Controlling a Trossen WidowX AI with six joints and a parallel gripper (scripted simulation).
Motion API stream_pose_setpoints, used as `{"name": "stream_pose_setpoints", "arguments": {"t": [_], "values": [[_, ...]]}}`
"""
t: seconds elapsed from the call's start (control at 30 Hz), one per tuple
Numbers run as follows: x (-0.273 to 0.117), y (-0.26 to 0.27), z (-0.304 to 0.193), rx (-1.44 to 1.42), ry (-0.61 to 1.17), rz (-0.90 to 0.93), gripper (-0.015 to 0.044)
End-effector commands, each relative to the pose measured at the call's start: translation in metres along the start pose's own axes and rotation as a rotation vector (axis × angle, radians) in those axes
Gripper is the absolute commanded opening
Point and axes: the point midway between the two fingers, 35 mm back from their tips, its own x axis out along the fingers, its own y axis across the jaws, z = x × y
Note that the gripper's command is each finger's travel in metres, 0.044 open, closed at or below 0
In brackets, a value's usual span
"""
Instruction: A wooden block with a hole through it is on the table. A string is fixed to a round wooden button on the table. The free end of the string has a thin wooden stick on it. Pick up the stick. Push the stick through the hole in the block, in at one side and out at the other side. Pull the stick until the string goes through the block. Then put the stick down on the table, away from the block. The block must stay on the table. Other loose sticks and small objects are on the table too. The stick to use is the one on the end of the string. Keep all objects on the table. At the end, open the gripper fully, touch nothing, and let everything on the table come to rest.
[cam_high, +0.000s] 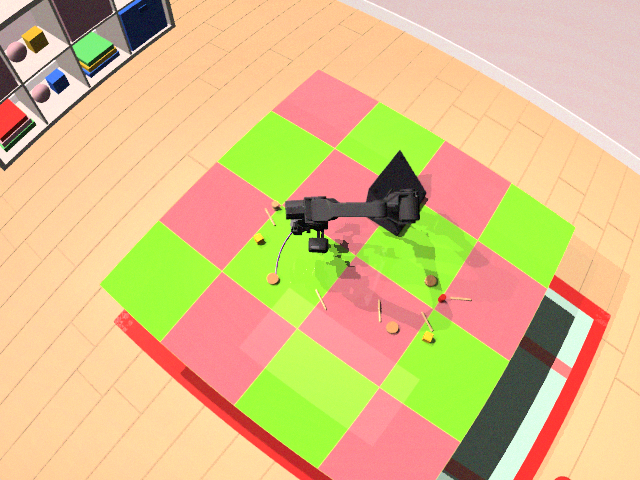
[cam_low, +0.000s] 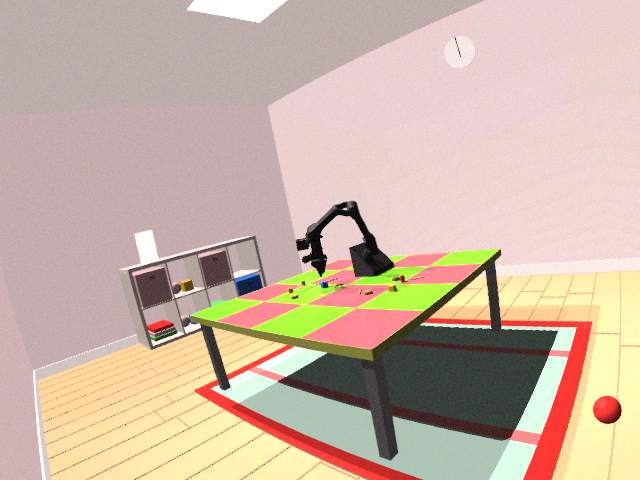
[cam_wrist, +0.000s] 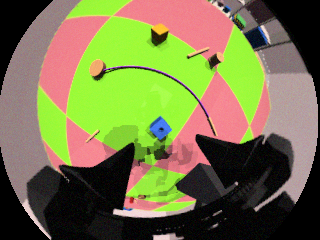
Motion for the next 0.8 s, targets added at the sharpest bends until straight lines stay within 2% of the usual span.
{"name": "stream_pose_setpoints", "arguments": {"t": [0.0, 0.1, 0.6, 0.77], "values": [[-0.0073, 0.0020, 0.0012, 0.848, -0.006, -0.006, 0.0440], [-0.0077, 0.0021, 0.0012, 0.945, -0.007, -0.006, 0.0440], [-0.0077, 0.0021, 0.0012, 0.945, -0.007, -0.006, 0.0440], [-0.0077, 0.0021, 0.0012, 0.945, -0.007, -0.006, 0.0309]]}}
